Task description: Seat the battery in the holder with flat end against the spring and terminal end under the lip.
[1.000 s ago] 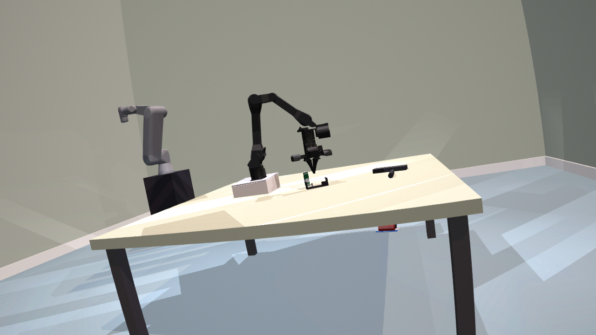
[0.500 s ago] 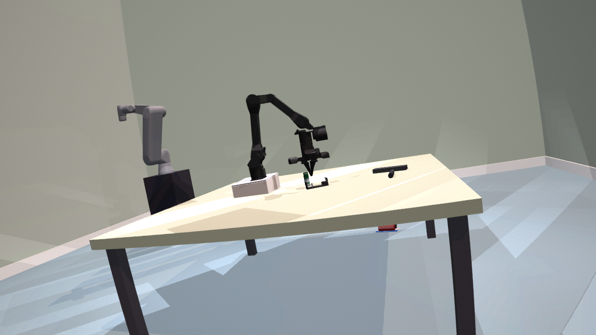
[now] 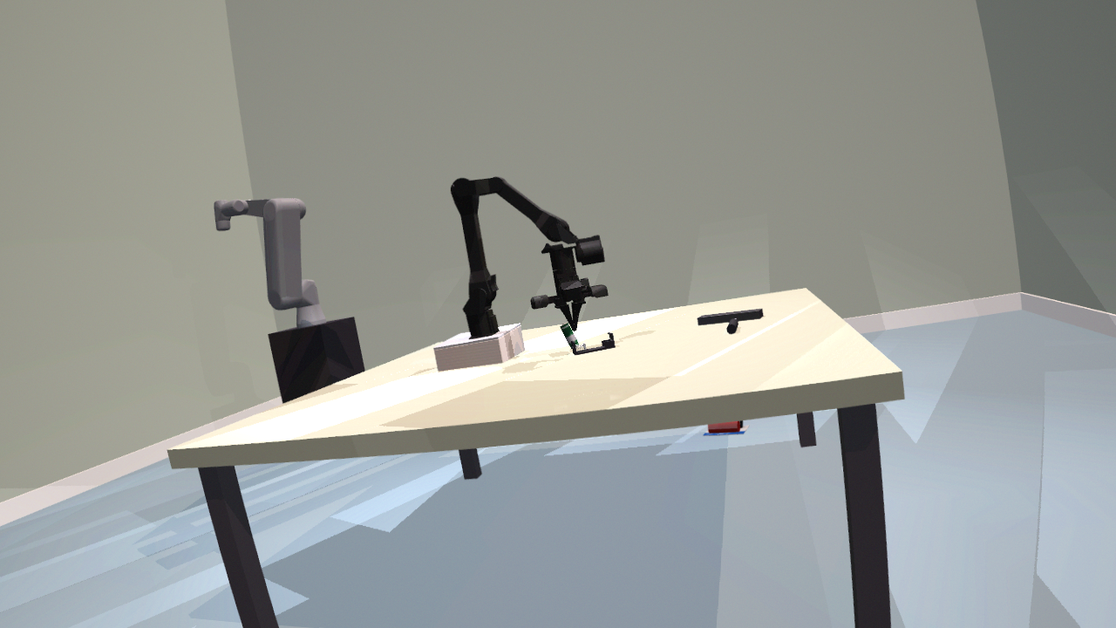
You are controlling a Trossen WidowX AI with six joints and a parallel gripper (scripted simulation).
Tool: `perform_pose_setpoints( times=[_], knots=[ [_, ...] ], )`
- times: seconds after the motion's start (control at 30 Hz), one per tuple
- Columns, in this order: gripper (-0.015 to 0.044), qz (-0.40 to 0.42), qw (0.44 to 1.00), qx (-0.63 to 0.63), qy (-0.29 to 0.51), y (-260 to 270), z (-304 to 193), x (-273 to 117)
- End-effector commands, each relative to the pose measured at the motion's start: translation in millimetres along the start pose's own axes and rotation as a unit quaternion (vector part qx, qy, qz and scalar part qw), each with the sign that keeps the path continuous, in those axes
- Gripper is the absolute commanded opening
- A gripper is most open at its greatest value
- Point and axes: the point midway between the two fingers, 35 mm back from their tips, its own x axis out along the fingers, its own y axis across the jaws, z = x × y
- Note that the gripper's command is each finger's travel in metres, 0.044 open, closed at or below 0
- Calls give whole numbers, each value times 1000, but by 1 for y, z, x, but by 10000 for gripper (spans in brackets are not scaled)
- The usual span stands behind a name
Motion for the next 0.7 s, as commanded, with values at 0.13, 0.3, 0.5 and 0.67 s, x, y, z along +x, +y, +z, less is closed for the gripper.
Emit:
perform_pose_setpoints(
  times=[0.13, 0.3, 0.5, 0.67],
  knots=[
    [0, 0, 1000, -2, -2, -15, 0, 0],
    [0, 0, 1000, -2, -2, -23, 0, 1],
    [0, 0, 1000, -2, -2, -29, -1, 2],
    [0, -4, 1000, 0, 0, -26, -1, -10]
  ],
)
